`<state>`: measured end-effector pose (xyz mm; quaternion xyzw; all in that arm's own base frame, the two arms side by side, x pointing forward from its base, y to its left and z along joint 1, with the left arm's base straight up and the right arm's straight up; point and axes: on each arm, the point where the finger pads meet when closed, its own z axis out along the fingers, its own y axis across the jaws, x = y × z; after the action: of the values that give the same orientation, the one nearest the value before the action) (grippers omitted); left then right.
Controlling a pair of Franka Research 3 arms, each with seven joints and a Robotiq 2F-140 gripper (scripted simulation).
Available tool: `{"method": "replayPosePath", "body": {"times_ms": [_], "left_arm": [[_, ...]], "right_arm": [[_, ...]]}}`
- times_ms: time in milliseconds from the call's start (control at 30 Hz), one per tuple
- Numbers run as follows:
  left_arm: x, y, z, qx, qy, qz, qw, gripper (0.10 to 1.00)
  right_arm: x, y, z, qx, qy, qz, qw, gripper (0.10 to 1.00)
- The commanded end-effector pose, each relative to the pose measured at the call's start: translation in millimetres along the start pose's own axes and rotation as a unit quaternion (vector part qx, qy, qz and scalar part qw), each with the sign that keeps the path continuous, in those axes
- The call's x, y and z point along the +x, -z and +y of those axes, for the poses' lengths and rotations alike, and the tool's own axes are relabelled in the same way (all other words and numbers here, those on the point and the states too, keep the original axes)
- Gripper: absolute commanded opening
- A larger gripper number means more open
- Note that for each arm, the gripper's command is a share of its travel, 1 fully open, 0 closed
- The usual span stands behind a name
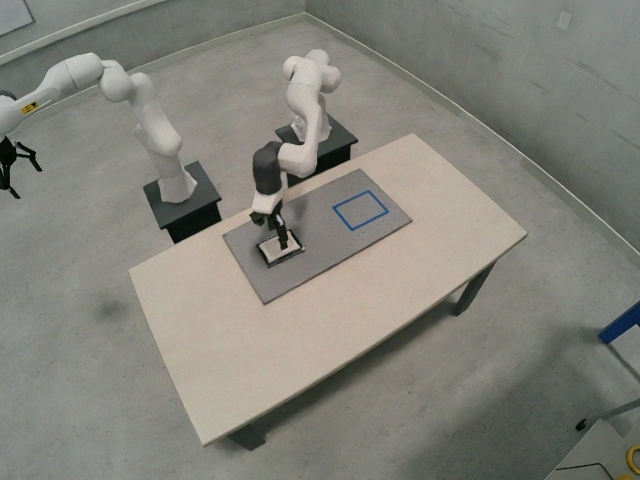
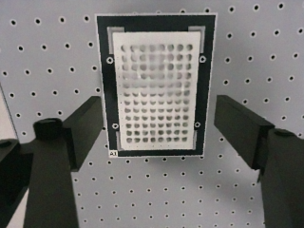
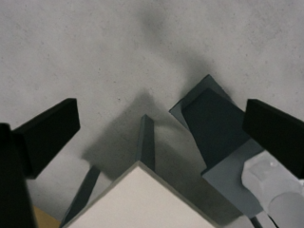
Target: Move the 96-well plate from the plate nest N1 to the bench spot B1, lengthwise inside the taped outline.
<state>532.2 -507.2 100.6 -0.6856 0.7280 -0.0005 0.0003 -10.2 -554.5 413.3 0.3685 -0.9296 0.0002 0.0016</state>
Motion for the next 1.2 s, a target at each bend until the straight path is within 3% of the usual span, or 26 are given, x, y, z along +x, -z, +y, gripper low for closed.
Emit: {"method": "replayPosePath", "body": {"times_ms": [0,1167], "left_arm": [[0,-1.3,0,-0.001,0.002,0.0,1.0,0.698],[1,-22.3,0,-0.001,0.002,0.0,1.0,0.698]], "right_arm": [[0,0.1,0,0.0,0.0,0.0,1.0,1.0],[0,0.1,0,0.0,0.0,0.0,1.0,1.0]]}}
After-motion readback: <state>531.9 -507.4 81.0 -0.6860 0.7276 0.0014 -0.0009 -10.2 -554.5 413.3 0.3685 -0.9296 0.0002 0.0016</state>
